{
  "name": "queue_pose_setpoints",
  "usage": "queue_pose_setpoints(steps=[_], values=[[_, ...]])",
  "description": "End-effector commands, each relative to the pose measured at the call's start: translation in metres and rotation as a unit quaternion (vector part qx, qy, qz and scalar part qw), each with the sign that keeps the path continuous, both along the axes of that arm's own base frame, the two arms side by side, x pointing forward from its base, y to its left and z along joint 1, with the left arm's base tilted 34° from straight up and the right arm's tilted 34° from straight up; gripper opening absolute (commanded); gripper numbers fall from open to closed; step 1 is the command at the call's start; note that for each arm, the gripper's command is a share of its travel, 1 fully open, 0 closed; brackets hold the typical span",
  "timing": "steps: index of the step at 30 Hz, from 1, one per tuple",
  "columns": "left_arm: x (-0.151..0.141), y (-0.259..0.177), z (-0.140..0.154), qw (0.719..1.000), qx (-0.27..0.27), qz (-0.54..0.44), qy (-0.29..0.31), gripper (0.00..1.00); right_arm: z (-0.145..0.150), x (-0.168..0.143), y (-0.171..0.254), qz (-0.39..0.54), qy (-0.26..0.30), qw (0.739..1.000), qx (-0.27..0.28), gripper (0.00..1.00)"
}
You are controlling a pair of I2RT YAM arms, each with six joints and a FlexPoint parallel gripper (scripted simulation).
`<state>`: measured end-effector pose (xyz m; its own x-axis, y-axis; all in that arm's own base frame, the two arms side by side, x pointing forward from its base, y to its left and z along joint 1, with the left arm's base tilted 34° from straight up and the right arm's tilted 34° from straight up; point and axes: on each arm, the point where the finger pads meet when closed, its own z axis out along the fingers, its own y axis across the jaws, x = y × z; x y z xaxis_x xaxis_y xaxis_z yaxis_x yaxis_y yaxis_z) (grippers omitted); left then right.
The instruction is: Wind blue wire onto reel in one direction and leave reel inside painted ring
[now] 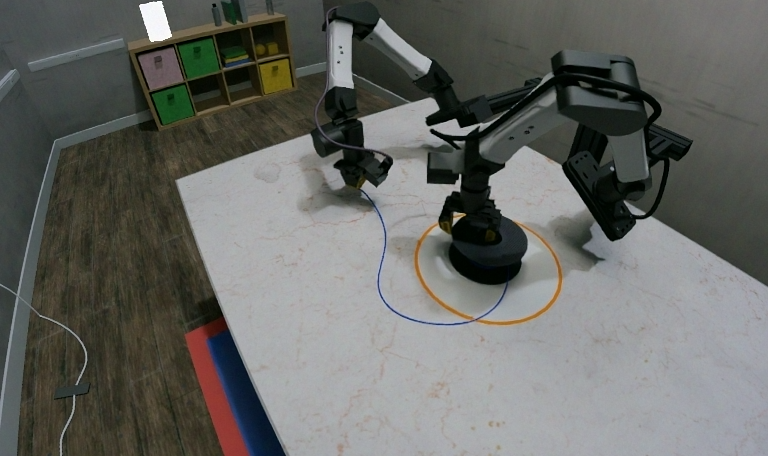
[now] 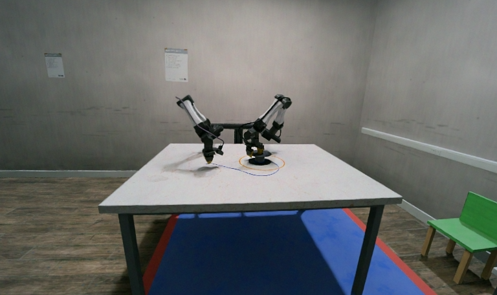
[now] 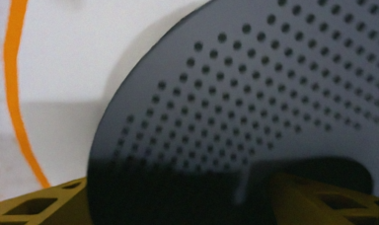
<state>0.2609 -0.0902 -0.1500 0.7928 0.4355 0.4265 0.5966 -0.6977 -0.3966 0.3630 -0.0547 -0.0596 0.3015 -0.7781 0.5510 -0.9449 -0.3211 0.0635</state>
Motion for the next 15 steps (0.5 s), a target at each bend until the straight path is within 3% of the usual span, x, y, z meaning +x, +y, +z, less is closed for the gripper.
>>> queue_pose_setpoints(steps=[1, 10, 15], values=[[0.0114, -0.0097, -0.0058, 1.0, -0.019, -0.008, -0.011, 0.85, 0.0039, 0.006, 0.0037, -0.001, -0.015, 1.0, 0.003, 0.0], [0.0152, -0.0161, -0.0007, 1.0, -0.019, -0.008, -0.011, 0.85, 0.0038, 0.0069, 0.0044, -0.002, -0.015, 1.0, 0.003, 0.0], [0.0152, -0.0161, -0.0007, 1.0, -0.019, -0.008, -0.011, 0.76, 0.0038, 0.0075, 0.0049, -0.003, -0.016, 1.0, 0.003, 0.0]])
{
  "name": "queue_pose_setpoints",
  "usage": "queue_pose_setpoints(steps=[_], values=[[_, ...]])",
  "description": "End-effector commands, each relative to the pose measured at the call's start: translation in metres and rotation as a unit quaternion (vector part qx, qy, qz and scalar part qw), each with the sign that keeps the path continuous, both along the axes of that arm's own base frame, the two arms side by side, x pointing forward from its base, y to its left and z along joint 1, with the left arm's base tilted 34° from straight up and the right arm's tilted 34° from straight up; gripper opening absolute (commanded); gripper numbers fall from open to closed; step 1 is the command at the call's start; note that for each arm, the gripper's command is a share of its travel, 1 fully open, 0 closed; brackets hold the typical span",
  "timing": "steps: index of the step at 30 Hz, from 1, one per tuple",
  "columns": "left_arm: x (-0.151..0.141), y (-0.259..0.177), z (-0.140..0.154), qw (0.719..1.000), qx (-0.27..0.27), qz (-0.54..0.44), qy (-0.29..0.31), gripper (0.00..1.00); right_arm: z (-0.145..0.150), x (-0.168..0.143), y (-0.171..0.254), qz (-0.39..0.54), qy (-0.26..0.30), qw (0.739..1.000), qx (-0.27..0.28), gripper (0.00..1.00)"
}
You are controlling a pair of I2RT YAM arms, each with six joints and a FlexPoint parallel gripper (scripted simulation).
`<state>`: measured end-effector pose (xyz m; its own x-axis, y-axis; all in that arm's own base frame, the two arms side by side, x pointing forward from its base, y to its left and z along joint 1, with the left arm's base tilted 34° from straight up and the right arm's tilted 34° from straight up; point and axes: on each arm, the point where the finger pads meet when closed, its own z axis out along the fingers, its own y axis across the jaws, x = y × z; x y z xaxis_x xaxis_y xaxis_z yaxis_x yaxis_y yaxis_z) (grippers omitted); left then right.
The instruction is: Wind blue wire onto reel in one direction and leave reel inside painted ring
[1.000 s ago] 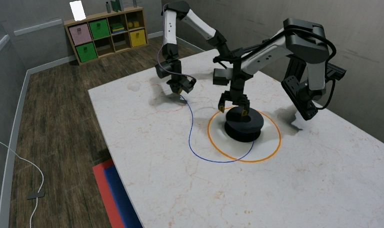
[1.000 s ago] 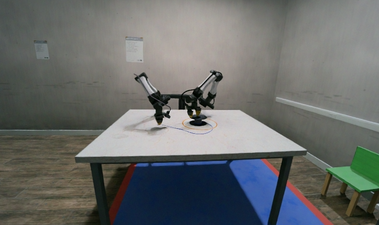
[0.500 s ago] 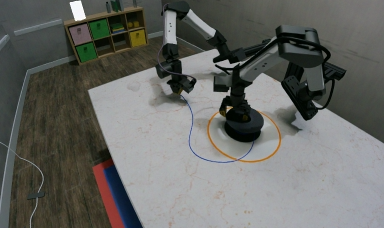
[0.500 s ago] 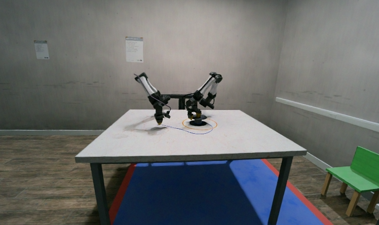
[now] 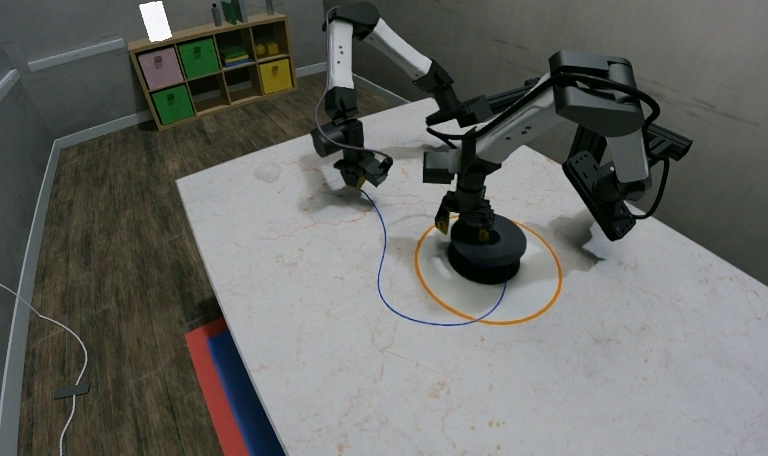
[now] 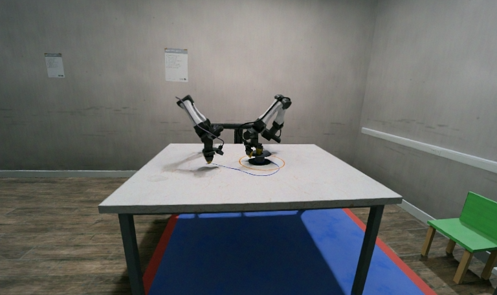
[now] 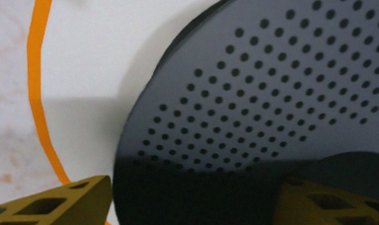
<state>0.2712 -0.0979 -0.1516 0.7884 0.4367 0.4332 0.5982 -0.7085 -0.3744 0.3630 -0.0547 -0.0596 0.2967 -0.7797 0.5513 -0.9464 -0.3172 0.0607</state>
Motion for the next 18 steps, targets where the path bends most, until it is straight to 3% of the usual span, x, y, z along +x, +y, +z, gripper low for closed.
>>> queue_pose_setpoints(steps=[1, 12, 18], values=[[0.0048, -0.0084, 0.0008, 1.0, -0.01, -0.004, -0.002, 0.75, 0.0038, 0.0076, 0.005, -0.001, -0.015, 1.0, 0.002, 0.0], [0.0048, -0.0084, 0.0008, 1.0, -0.01, -0.004, -0.002, 0.6, 0.0037, 0.0087, 0.0058, -0.003, -0.017, 1.0, 0.003, 0.0], [0.01, -0.0066, -0.0017, 1.0, -0.012, 0.008, -0.01, 0.6, 0.0036, 0.0094, 0.0064, -0.006, -0.017, 1.0, 0.008, 0.0]])
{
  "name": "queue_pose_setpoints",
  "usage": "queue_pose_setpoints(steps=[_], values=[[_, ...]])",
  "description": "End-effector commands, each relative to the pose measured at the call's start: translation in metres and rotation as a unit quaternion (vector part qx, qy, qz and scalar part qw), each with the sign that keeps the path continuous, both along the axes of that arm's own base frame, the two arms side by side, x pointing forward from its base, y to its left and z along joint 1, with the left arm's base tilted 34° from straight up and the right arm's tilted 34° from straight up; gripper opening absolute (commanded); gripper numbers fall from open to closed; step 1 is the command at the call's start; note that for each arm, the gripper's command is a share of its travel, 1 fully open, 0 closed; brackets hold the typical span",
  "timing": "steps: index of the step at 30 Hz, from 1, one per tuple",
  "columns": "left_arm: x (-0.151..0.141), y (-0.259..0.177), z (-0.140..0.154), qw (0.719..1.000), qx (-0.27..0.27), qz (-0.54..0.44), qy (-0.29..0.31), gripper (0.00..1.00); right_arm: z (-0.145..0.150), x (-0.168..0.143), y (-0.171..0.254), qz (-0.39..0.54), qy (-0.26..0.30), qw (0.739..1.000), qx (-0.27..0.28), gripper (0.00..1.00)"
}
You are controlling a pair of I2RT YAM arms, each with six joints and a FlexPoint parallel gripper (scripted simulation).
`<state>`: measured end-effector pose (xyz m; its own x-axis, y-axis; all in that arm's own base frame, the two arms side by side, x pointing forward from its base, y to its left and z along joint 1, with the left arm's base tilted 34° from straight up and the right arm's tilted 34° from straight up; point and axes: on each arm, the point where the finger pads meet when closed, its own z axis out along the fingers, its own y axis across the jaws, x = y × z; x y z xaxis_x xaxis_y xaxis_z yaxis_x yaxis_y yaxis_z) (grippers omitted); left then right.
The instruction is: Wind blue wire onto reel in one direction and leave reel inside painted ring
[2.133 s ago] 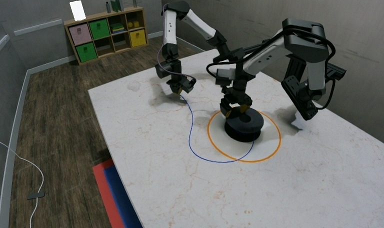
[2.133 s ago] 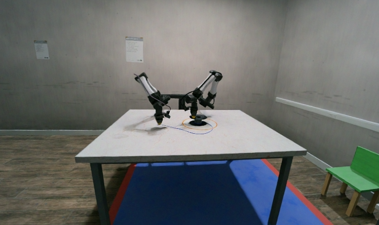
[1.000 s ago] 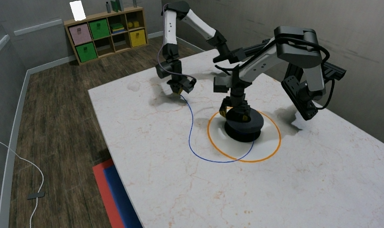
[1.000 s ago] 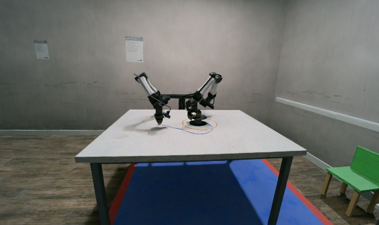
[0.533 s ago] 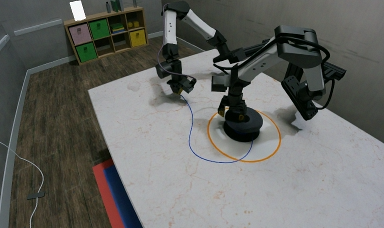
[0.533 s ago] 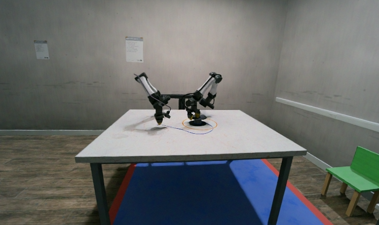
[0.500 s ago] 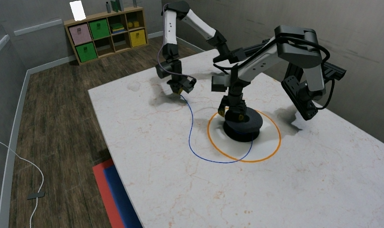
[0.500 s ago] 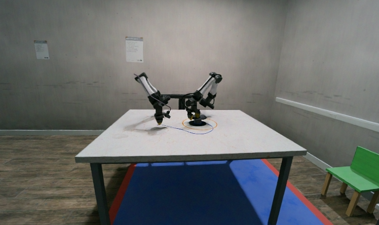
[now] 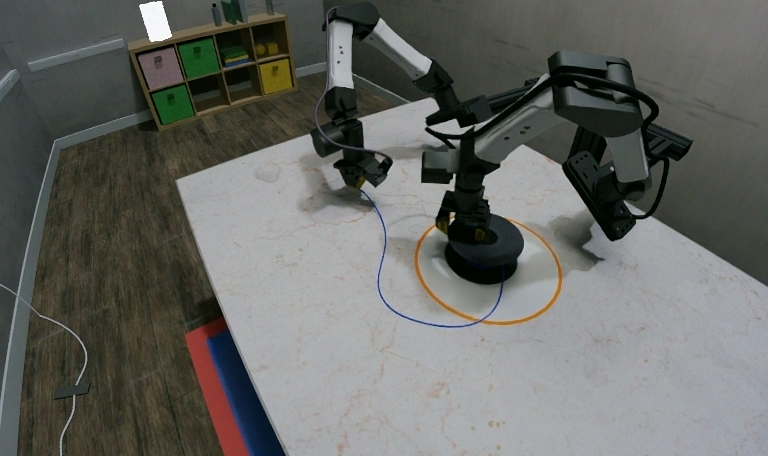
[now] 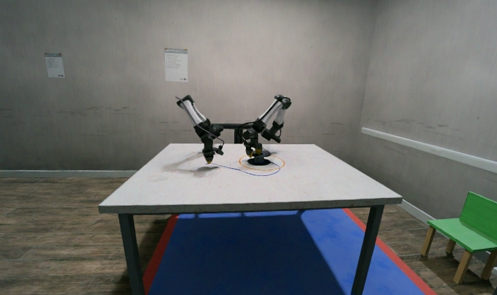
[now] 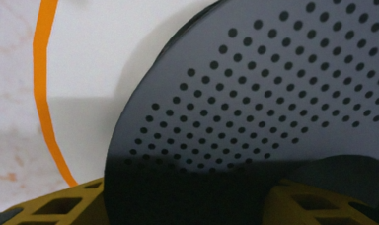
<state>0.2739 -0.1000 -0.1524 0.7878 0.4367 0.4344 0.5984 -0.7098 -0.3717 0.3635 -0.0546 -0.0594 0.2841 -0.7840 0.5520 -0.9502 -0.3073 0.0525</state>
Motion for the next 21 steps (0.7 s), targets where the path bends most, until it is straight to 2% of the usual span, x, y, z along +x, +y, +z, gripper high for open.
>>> queue_pose_setpoints(steps=[1, 6, 11, 14, 20, 21], values=[[0.008, -0.004, 0.0, 1.0, -0.013, 0.015, -0.013, 0.6, 0.003, 0.009, 0.006, -0.001, -0.013, 1.0, 0.007, 0.0], [0.011, 0.001, 0.003, 0.998, -0.018, 0.046, -0.034, 0.6, 0.003, 0.009, 0.007, -0.002, -0.014, 1.0, 0.007, 0.0], [0.023, 0.016, 0.015, 0.985, -0.035, 0.141, -0.096, 0.6, 0.002, 0.008, 0.007, -0.004, -0.015, 1.0, 0.005, 0.0], [0.029, 0.03, 0.026, 0.962, -0.05, 0.222, -0.15, 0.6, 0.002, 0.007, 0.007, -0.009, -0.02, 1.0, 0.004, 0.0], [0.03, 0.064, 0.048, 0.886, -0.079, 0.381, -0.252, 0.6, 0.001, 0.006, 0.007, -0.018, -0.026, 0.999, 0.005, 0.0], [0.03, 0.064, 0.048, 0.886, -0.079, 0.381, -0.252, 0.6, 0.001, 0.006, 0.007, -0.018, -0.026, 0.999, 0.005, 0.0]])
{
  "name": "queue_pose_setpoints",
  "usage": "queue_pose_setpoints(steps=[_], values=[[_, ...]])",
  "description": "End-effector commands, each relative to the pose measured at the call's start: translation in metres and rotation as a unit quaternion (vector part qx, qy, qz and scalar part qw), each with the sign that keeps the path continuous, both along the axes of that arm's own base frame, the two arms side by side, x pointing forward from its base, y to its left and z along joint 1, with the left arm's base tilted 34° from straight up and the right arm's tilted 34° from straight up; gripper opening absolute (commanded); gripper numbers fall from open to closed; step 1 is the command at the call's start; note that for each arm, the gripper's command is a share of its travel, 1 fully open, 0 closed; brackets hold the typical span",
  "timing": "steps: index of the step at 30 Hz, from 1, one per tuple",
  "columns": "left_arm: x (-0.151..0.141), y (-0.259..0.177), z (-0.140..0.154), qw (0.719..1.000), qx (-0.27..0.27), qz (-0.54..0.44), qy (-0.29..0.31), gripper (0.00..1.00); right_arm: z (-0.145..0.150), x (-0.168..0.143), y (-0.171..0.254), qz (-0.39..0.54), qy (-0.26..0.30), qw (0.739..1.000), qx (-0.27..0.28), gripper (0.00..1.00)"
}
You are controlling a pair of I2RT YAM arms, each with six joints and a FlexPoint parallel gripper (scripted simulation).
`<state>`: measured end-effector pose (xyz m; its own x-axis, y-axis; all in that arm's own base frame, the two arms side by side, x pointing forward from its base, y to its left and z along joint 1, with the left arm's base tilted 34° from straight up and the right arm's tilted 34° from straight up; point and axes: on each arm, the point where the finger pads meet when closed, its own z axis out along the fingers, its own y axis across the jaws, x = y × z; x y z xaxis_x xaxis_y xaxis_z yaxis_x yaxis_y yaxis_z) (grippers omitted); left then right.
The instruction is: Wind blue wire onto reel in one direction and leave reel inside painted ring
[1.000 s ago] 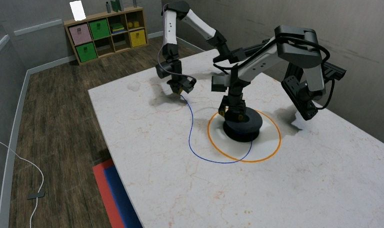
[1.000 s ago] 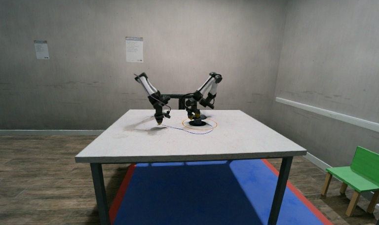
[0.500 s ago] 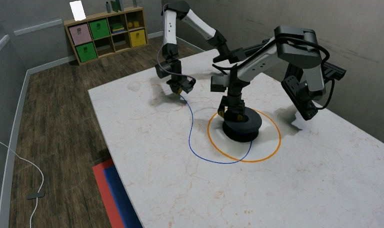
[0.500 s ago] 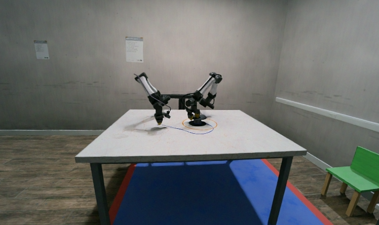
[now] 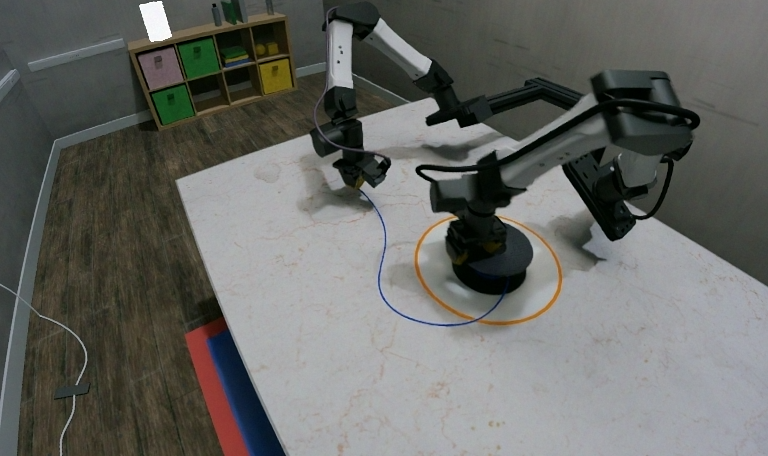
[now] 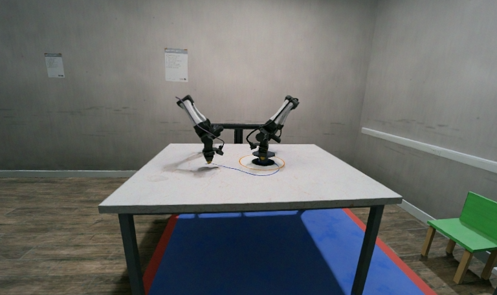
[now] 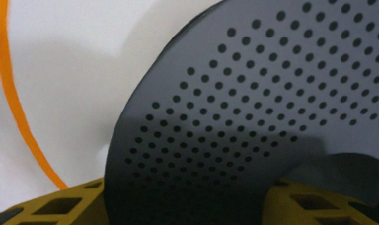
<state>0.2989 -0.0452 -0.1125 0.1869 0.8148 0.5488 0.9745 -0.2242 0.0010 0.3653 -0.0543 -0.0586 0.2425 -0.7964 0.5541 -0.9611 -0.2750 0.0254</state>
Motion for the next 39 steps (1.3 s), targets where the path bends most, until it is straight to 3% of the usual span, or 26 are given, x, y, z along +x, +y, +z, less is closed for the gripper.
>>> queue_pose_setpoints(steps=[1, 2, 8, 16, 18, 19, 25, 33, 35, 36, 39], values=[[0.005, 0.009, 0.008, 0.993, -0.016, 0.089, -0.072, 0.6, 0.0, 0.004, 0.007, -0.001, -0.012, 1.0, 0.002, 0.0], [0.003, 0.014, 0.011, 0.981, -0.026, 0.156, -0.116, 0.6, 0.0, 0.004, 0.007, -0.003, -0.014, 1.0, 0.002, 0.0], [-0.026, 0.045, 0.026, 0.932, -0.051, 0.296, -0.201, 0.6, -0.001, 0.002, 0.007, 0.008, -0.007, 1.0, 0.0, 0.0], [-0.079, 0.057, 0.023, 0.823, -0.078, 0.471, -0.307, 0.6, -0.002, 0.001, 0.008, 0.04, 0.014, 0.999, -0.005, 0.0], [-0.079, 0.057, 0.023, 0.823, -0.078, 0.471, -0.307, 0.6, -0.002, 0.001, 0.008, 0.04, 0.014, 0.999, -0.005, 0.0], [-0.083, 0.055, 0.021, 0.783, -0.085, 0.517, -0.336, 0.6, -0.002, 0.001, 0.007, 0.052, 0.022, 0.998, -0.007, 0.0], [-0.101, 0.038, 0.007, 0.682, -0.103, 0.609, -0.393, 0.6, -0.002, 0.001, 0.007, 0.07, 0.034, 0.997, -0.01, 0.0], [-0.102, 0.024, -0.002, 0.535, -0.12, 0.705, -0.45, 0.6, -0.002, 0.002, 0.006, 0.082, 0.042, 0.996, -0.012, 0.0], [-0.102, 0.024, -0.002, 0.535, -0.12, 0.705, -0.45, 0.6, -0.002, 0.002, 0.006, 0.082, 0.042, 0.996, -0.012, 0.0], [-0.101, 0.024, -0.002, 0.478, -0.125, 0.733, -0.467, 0.6, -0.002, 0.002, 0.006, 0.077, 0.038, 0.996, -0.012, 0.0], [-0.099, 0.024, -0.001, 0.404, -0.13, 0.764, -0.486, 0.6, -0.002, 0.002, 0.005, 0.066, 0.031, 0.997, -0.01, 0.0]])
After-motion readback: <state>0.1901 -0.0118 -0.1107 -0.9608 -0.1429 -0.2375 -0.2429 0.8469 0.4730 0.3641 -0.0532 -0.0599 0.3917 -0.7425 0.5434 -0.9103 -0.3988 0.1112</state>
